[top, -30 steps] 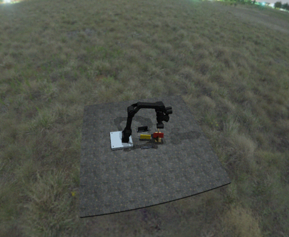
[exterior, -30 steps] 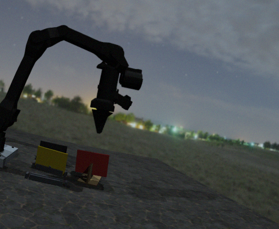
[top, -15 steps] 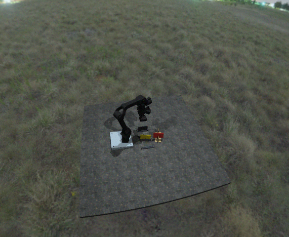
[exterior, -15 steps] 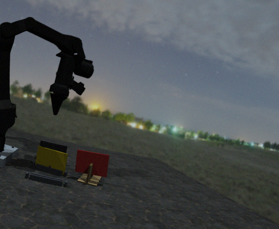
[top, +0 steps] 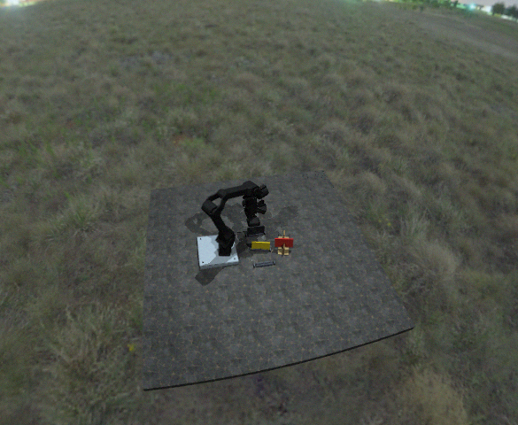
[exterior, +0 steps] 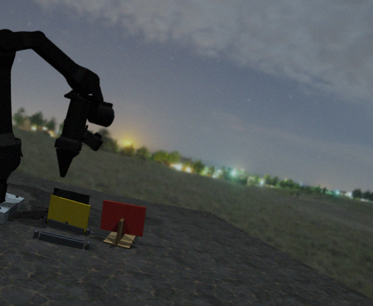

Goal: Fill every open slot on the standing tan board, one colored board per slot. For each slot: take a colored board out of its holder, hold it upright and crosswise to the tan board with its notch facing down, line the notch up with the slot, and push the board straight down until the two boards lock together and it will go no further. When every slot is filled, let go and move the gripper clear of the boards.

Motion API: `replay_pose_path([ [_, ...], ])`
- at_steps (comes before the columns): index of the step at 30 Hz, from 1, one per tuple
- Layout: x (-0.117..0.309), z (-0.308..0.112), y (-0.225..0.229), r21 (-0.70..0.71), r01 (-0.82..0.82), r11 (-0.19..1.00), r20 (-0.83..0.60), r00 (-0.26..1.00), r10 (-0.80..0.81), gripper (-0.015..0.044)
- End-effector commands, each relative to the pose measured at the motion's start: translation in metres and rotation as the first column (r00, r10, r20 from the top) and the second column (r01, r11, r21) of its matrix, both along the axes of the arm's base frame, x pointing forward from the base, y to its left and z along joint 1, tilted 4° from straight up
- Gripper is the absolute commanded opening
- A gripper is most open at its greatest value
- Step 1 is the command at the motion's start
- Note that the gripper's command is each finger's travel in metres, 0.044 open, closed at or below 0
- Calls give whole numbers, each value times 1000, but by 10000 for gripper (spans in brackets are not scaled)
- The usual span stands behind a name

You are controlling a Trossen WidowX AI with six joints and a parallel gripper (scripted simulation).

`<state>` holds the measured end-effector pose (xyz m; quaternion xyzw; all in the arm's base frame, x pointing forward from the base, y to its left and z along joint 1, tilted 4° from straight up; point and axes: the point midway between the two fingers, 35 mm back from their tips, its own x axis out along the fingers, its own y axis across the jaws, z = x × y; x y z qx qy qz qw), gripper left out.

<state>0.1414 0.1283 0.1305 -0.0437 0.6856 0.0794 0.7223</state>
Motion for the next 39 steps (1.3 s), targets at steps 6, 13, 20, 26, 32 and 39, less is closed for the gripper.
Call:
replay_pose_path([
  [6,4,-21,1,6,0,1000,8,1000,0,188],
  [13,5,-26,2,6,0,1000,8,1000,0,188],
  [20,5,-36,3,6,0,1000,8,1000,0,188],
  [26,6,-44,3,6,0,1000,8,1000,0,188],
  [32,7,-53,4,6,0,1000,8,1000,0,188],
  [39,7,-63,4,6,0,1000,8,1000,0,188],
])
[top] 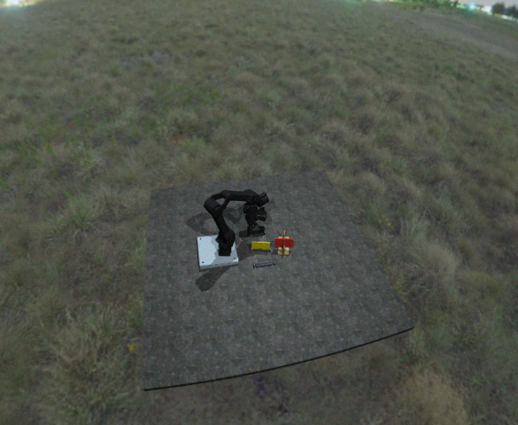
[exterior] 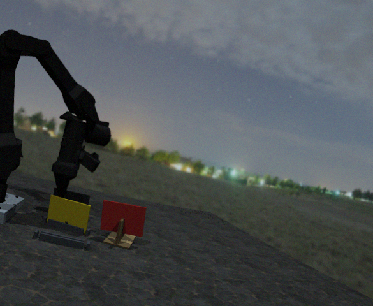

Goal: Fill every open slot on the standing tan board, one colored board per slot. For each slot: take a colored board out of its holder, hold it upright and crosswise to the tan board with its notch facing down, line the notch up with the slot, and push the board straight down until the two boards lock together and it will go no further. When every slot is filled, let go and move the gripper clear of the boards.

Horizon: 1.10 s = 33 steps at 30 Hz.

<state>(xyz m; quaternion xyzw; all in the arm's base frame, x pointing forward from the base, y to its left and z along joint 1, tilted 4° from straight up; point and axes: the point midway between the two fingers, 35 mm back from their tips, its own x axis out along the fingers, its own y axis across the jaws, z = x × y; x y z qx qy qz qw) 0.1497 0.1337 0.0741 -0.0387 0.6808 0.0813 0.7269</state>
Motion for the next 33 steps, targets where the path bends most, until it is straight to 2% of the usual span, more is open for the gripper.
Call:
replay_pose_path([
  [1,-1,-8,-1,-6,-5,1000,-4,1000,5,188],
  [15,0,-26,0,-6,-5,1000,-4,1000,5,188],
  [22,0,-26,0,-6,-5,1000,-4,1000,5,4],
  [33,0,-22,0,-6,-5,1000,-4,1000,5,0],
])
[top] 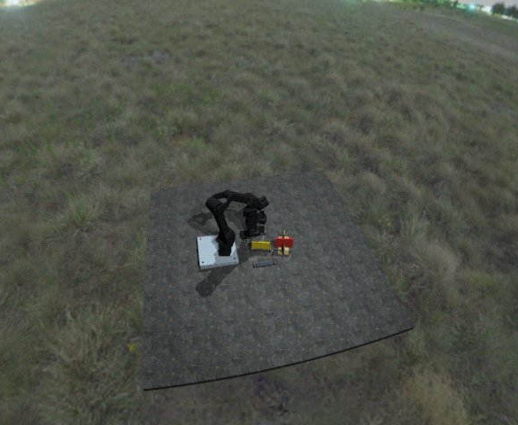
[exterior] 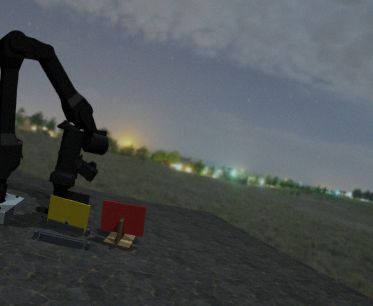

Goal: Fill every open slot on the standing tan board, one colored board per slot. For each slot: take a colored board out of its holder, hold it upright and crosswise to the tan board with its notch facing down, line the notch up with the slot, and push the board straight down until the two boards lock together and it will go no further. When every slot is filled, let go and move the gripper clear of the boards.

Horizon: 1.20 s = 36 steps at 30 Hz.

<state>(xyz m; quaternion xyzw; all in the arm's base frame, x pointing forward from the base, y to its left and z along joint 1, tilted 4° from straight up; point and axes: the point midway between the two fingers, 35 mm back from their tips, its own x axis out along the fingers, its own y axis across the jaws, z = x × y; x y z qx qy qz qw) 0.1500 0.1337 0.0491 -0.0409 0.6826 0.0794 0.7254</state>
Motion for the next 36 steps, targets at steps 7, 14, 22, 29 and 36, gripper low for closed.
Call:
replay_pose_path([
  [7,-1,16,-1,1,-4,1000,0,1000,4,0],
  [14,-2,31,-2,1,-4,1000,0,1000,4,0],
  [22,-3,48,-3,1,-4,1000,0,1000,4,0],
  [29,-4,64,-3,1,-4,1000,0,1000,4,0],
  [36,-4,81,-4,1,-4,1000,0,1000,4,0],
])
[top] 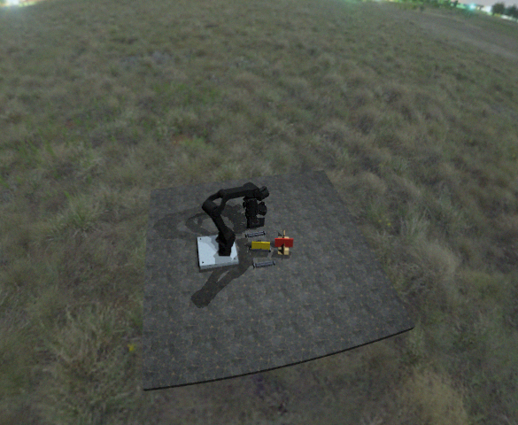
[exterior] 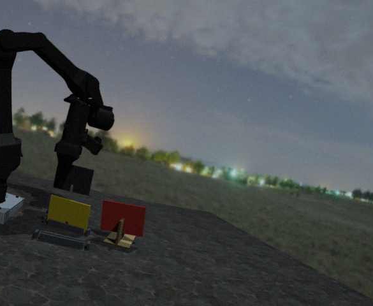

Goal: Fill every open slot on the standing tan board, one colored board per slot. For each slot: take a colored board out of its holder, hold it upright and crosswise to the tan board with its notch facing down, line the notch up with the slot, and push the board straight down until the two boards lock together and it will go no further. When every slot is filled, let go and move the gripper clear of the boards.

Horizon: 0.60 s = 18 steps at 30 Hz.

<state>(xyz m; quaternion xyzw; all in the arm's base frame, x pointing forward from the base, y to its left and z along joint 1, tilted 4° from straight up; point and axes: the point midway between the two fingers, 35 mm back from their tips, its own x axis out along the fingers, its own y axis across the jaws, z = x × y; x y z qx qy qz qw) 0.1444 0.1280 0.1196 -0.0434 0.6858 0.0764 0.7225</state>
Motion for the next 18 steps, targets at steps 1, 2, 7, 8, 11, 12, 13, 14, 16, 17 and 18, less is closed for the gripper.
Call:
replay_pose_path([
  [1,1,13,1,9,-5,1000,8,1000,5,0],
  [2,1,15,1,9,-5,1000,8,1000,5,0],
  [7,0,26,0,9,-5,1000,8,1000,5,0],
  [8,0,28,0,9,-5,1000,8,1000,5,0],
  [11,1,28,0,9,-4,1000,8,1000,4,0],
  [12,2,28,0,10,-2,1000,8,1000,2,0],
  [13,3,28,0,10,1,1000,9,1000,-1,0],
  [14,4,29,0,10,4,1000,9,1000,-4,0],
  [16,8,29,0,10,12,1000,10,1000,-12,0],
  [17,11,30,0,11,17,1000,11,1000,-17,0],
  [18,13,30,0,11,21,1000,12,1000,-21,0],
])
